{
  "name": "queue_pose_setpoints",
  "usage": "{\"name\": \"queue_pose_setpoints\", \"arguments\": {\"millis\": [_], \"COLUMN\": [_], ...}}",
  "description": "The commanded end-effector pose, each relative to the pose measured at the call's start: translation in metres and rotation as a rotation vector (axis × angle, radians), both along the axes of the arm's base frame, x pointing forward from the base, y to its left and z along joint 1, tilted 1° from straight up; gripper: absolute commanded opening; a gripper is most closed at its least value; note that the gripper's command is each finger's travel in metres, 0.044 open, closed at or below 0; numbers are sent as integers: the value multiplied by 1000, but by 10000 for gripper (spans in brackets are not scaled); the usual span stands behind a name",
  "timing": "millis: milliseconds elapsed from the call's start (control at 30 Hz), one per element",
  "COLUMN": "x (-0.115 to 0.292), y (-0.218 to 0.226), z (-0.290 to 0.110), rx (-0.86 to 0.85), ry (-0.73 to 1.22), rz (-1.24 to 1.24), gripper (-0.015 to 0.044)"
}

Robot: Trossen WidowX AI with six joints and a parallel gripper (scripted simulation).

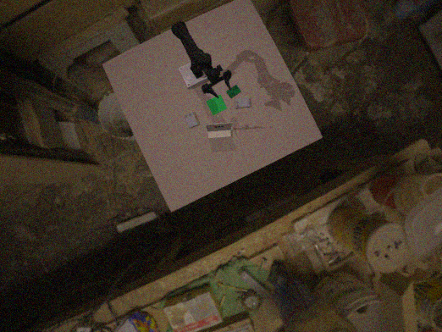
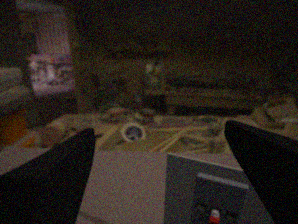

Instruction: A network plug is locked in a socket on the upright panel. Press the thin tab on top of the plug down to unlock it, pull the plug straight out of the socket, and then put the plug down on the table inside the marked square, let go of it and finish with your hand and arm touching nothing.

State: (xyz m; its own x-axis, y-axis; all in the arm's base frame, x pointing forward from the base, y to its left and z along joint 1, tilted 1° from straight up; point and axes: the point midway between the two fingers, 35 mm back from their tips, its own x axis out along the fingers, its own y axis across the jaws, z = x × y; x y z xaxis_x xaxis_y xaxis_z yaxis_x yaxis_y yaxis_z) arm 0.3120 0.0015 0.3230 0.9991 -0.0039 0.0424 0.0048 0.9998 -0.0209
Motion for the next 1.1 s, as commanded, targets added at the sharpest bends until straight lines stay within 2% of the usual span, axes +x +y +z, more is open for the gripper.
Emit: {"name": "queue_pose_setpoints", "arguments": {"millis": [0,267,300,667,1067], "x": [1,20,22,32,22], "y": [0,-5,-6,-14,-22], "z": [-1,-36,-41,-96,-149], "rx": [6,262,297,681,1098], "ry": [0,-2,-3,-24,-69], "rz": [-1,-26,-29,-67,-105], "gripper": [374,164,156,156,156]}}
